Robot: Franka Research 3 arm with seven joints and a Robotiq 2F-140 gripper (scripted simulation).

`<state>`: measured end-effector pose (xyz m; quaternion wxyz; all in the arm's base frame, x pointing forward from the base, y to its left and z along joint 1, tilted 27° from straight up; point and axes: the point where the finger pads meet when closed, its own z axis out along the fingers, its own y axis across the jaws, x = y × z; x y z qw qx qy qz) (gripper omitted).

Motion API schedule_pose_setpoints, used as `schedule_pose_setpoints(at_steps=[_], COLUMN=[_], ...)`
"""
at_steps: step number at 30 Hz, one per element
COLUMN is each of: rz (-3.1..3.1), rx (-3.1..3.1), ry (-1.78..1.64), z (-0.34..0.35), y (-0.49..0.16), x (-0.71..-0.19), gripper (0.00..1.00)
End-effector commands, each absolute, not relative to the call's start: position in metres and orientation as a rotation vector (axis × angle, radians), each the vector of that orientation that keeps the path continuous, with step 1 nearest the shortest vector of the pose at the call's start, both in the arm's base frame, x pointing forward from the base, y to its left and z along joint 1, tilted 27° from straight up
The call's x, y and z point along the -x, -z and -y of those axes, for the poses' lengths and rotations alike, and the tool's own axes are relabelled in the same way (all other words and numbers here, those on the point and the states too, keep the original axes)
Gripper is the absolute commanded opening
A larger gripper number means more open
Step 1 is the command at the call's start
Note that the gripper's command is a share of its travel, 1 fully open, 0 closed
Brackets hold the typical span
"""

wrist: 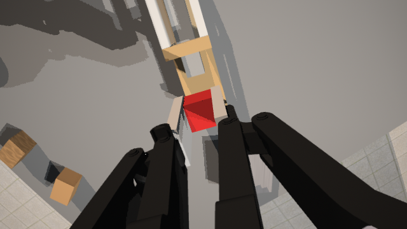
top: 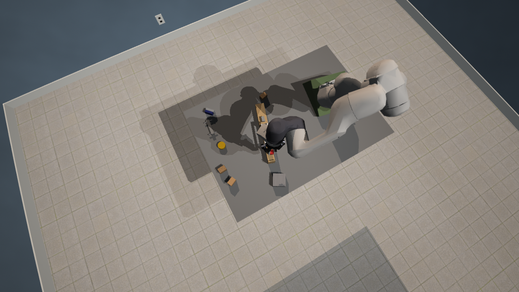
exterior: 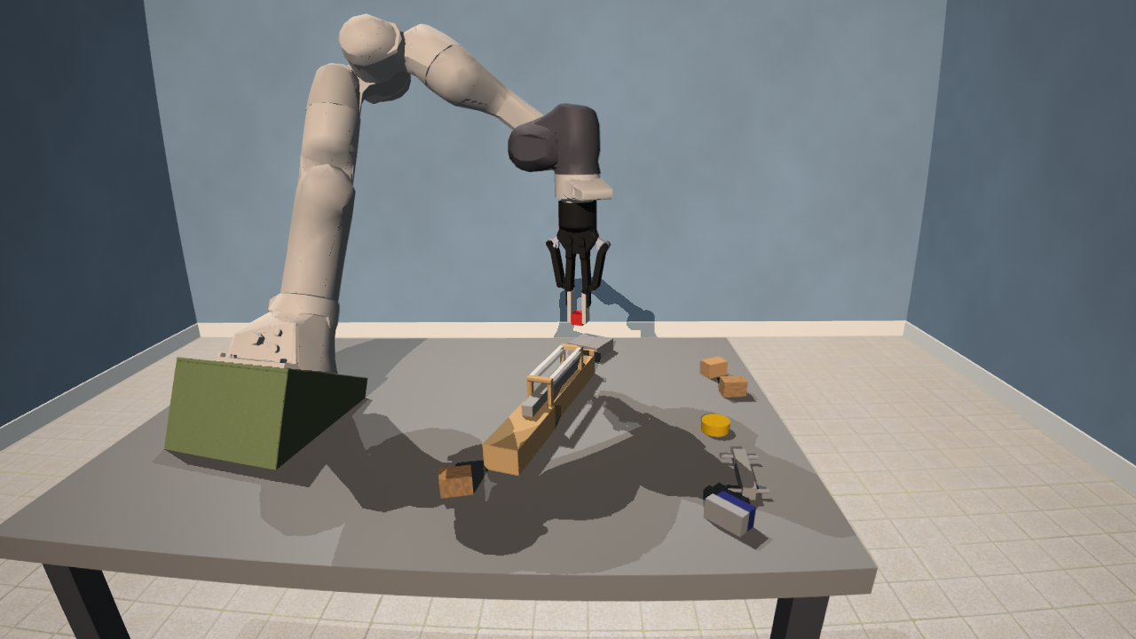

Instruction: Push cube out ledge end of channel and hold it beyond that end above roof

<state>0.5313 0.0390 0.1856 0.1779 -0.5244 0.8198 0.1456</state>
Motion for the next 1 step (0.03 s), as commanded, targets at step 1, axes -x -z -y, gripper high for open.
schedule_pose_setpoints(at_steps=[1], rz=[-2.325], rx=[1.478], ry=[-0.413], z=[-0.0381], y=[-0.1863], x=[-0.5313], gripper=[0.0])
